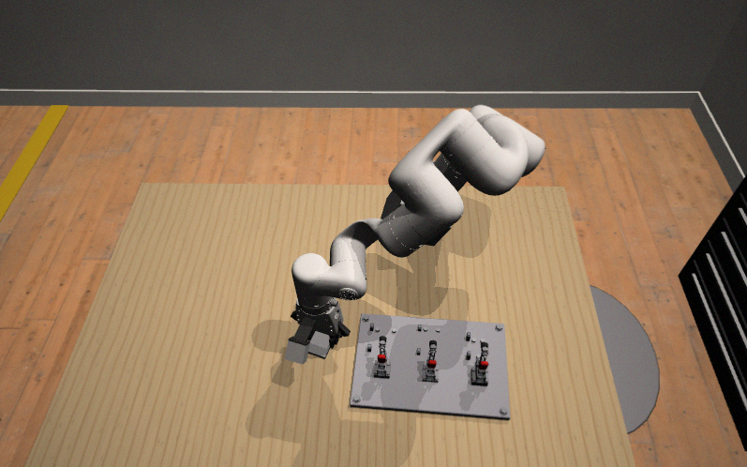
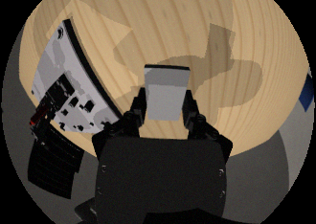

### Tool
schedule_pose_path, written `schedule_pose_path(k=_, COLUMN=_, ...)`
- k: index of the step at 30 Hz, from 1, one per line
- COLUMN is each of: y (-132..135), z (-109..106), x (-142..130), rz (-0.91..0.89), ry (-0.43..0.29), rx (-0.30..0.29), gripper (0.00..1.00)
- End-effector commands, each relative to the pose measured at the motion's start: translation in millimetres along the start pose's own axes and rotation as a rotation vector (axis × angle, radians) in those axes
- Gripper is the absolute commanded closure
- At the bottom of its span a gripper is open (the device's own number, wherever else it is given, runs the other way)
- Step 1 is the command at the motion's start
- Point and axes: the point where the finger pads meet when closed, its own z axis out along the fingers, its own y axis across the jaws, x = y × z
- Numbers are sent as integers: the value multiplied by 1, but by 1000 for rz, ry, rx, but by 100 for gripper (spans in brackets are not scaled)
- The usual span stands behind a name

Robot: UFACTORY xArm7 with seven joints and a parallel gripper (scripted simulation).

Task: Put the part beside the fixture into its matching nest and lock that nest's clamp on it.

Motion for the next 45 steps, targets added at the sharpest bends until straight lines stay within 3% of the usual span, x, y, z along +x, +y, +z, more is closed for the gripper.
schedule_pose_path(k=1, y=1, z=-2, x=1, rz=0, ry=4, rx=-2, gripper=100)
schedule_pose_path(k=25, y=1, z=-7, x=1, rz=0, ry=4, rx=-2, gripper=100)
schedule_pose_path(k=35, y=1, z=-25, x=1, rz=0, ry=4, rx=-2, gripper=100)
schedule_pose_path(k=45, y=1, z=-62, x=1, rz=0, ry=4, rx=-2, gripper=100)
